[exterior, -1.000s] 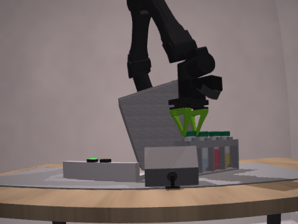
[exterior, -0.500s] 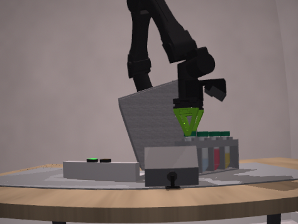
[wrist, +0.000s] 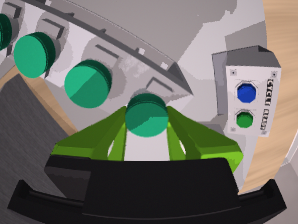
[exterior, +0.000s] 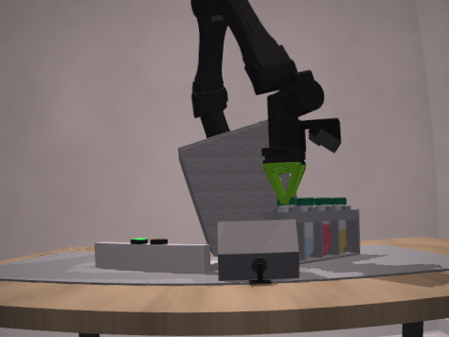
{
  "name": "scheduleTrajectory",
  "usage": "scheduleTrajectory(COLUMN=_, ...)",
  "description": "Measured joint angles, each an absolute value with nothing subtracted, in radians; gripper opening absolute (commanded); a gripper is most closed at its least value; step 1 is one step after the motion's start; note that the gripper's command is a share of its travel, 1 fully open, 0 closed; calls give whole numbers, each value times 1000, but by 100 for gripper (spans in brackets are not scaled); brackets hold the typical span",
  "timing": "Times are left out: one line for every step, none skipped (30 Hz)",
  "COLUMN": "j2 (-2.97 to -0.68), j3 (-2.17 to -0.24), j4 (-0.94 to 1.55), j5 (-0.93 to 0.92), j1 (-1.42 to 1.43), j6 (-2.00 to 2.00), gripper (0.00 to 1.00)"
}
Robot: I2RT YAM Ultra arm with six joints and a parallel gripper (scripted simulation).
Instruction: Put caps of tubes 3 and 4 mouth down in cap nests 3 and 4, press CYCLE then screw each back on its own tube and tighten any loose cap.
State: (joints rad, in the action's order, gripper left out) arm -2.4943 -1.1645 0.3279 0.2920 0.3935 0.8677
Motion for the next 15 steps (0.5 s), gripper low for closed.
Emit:
scheduleTrajectory(j2=-2494, j3=-1164, j4=328, j5=292, j1=393, j6=868, gripper=0)
scheduleTrajectory(j2=-2494, j3=-1164, j4=328, j5=292, j1=393, j6=861, gripper=0)
scheduleTrajectory(j2=-2494, j3=-1164, j4=328, j5=292, j1=393, j6=846, gripper=0)
scheduleTrajectory(j2=-2494, j3=-1164, j4=328, j5=292, j1=393, j6=823, gripper=0)
scheduleTrajectory(j2=-2494, j3=-1164, j4=328, j5=292, j1=393, j6=796, gripper=0)
scheduleTrajectory(j2=-2494, j3=-1164, j4=328, j5=292, j1=393, j6=764, gripper=0)
scheduleTrajectory(j2=-2494, j3=-1164, j4=328, j5=292, j1=393, j6=727, gripper=0)
scheduleTrajectory(j2=-2495, j3=-1164, j4=328, j5=292, j1=393, j6=689, gripper=0)
scheduleTrajectory(j2=-2495, j3=-1164, j4=328, j5=292, j1=393, j6=648, gripper=0)
scheduleTrajectory(j2=-2495, j3=-1164, j4=328, j5=292, j1=393, j6=604, gripper=0)
scheduleTrajectory(j2=-2495, j3=-1164, j4=328, j5=292, j1=393, j6=568, gripper=0)
scheduleTrajectory(j2=-2495, j3=-1164, j4=328, j5=292, j1=393, j6=539, gripper=0)
scheduleTrajectory(j2=-2495, j3=-1164, j4=327, j5=292, j1=393, j6=508, gripper=0)
scheduleTrajectory(j2=-2495, j3=-1164, j4=327, j5=292, j1=393, j6=473, gripper=0)
scheduleTrajectory(j2=-2495, j3=-1164, j4=327, j5=292, j1=393, j6=435, gripper=0)
